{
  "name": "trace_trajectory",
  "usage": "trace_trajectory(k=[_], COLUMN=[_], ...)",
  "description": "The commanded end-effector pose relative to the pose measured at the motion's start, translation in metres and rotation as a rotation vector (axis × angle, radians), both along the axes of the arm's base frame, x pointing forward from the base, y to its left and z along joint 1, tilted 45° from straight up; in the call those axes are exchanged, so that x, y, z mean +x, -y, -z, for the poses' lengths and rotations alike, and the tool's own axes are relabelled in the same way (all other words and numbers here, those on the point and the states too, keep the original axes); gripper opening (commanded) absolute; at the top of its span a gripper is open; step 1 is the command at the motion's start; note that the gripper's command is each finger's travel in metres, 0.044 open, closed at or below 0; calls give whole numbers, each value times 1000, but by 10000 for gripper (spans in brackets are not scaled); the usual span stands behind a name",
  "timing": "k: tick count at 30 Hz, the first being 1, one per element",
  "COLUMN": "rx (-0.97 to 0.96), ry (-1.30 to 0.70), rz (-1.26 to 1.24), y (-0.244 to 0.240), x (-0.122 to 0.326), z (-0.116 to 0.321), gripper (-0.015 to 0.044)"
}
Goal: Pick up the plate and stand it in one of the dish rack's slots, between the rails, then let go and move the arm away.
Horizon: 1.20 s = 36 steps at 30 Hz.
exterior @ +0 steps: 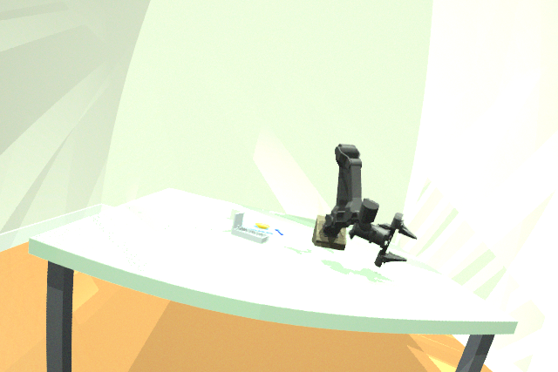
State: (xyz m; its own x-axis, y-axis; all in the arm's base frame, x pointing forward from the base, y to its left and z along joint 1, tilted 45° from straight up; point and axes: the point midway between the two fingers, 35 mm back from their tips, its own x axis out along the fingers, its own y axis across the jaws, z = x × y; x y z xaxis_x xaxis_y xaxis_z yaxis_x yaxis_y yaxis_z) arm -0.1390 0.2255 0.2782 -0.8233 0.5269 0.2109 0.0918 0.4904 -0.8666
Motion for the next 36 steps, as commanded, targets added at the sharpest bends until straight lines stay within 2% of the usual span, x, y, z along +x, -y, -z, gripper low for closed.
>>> trace_trajectory(k=[1,19,36], rx=[-68,-338,-512], ry=[-44,-283,-615], rz=[95,495,873], y=[-20,-79,-84], x=[21,135,266], z=[-7,-20,-25], gripper=[400,400,400])
